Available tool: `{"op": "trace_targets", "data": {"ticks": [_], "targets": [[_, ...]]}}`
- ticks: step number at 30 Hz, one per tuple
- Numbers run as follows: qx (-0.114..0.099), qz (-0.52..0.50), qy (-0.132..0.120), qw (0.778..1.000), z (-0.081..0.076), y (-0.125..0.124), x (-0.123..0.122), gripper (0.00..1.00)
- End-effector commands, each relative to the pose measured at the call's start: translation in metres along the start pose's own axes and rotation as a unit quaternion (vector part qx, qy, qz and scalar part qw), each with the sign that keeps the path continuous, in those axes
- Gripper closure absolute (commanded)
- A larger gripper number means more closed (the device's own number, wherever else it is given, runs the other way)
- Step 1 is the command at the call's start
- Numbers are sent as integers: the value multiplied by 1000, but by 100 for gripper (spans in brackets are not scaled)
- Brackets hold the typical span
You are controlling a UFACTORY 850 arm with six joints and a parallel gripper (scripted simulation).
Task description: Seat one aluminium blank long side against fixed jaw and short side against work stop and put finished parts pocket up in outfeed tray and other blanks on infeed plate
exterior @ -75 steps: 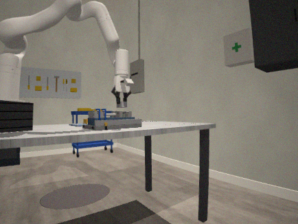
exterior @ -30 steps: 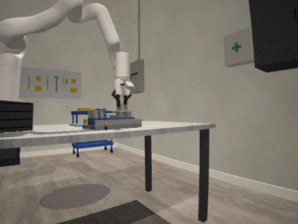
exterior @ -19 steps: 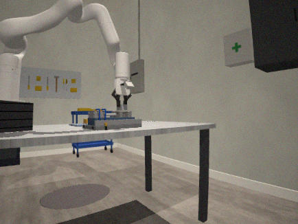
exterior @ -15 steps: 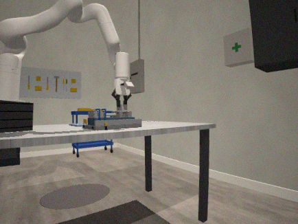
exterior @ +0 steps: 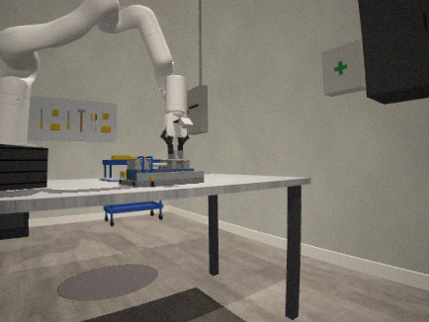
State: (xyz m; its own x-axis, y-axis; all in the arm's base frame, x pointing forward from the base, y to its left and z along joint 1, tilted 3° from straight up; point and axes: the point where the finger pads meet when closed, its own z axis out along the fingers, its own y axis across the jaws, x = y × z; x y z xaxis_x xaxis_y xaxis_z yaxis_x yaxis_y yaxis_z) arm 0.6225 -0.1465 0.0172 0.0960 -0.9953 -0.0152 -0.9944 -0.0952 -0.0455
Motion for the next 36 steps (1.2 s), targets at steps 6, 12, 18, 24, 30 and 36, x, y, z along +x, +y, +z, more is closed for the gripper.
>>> {"op": "trace_targets", "data": {"ticks": [6,12,18,24,30,36], "targets": [[1,0,0,1000,1,-1,0,100],[1,0,0,1000,2,-1,0,100],[1,0,0,1000,4,-1,0,100],[1,0,0,1000,7,-1,0,100],[1,0,0,1000,8,-1,0,100],[1,0,0,1000,11,-1,0,100]]}}
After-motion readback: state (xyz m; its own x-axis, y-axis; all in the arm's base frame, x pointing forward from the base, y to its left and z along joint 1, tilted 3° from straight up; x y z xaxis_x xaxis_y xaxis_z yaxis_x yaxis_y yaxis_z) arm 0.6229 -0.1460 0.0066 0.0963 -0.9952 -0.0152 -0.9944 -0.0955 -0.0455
